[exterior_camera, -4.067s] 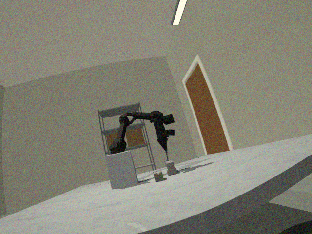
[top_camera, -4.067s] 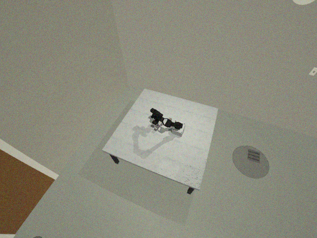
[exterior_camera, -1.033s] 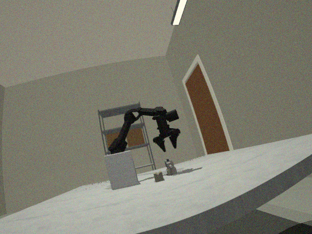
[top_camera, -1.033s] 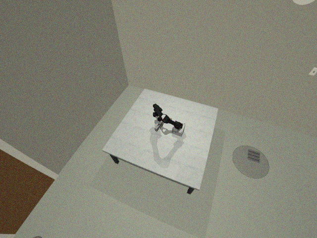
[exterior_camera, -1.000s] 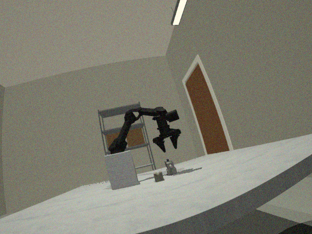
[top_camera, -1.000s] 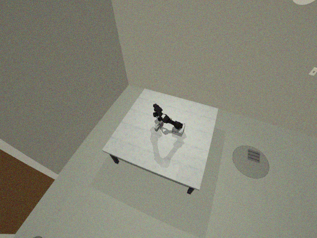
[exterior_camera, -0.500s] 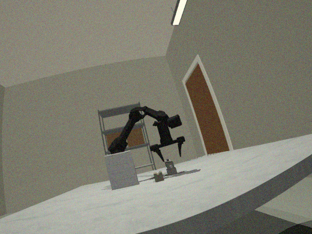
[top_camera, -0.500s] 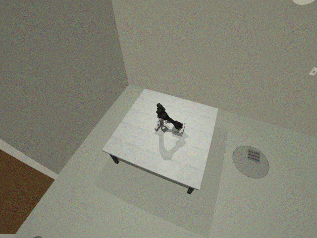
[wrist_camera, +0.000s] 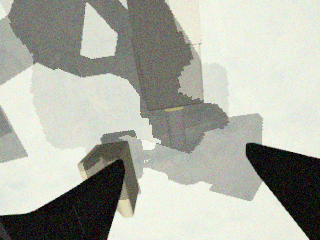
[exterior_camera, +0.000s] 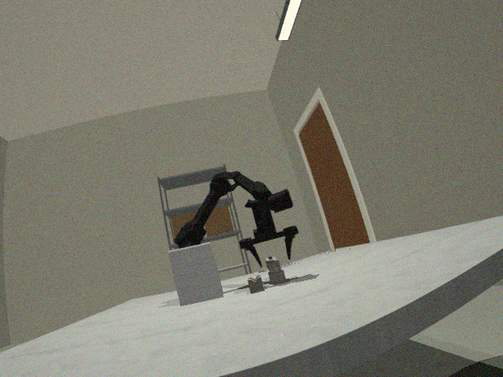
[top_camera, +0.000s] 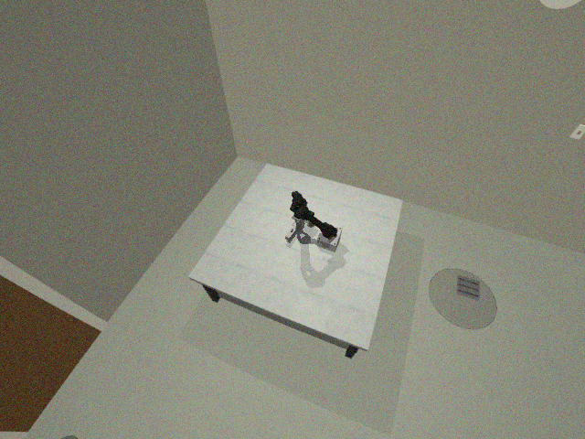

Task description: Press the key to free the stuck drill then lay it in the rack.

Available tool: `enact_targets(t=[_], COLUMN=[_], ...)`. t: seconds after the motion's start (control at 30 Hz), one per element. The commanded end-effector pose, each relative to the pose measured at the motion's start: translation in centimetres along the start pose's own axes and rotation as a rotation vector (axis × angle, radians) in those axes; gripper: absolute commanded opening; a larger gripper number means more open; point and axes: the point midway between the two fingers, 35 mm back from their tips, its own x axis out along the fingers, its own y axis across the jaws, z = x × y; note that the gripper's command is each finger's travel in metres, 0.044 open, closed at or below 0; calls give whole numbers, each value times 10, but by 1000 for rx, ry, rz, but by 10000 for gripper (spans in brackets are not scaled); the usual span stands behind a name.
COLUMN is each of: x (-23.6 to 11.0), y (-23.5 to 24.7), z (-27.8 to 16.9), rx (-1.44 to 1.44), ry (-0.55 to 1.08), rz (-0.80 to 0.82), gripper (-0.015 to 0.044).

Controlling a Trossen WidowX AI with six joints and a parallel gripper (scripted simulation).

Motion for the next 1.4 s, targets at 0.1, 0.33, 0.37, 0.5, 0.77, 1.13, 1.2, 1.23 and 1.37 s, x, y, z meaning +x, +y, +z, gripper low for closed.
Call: enact_targets(t=[0.1, 0.33, 0.37, 0.5, 0.77, 1.13, 1.2, 1.23, 1.37], x=[4, 15, 16, 23, 35, 51, 51, 51, 49], y=[1, 1, 1, 1, 1, 2, 2, 2, 0], z=[0, 2, 3, 4, 8, 13, 13, 13, 12], rx=[-7, -6, -6, -6, -6, -6, -6, -6, -14], ry=[4, 5, 5, 5, 4, 1, 1, 1, 8], rz=[4, 4, 4, 4, 4, 5, 5, 5, 1], gripper=[440, 440, 440, 440, 440, 440, 440, 440, 387])
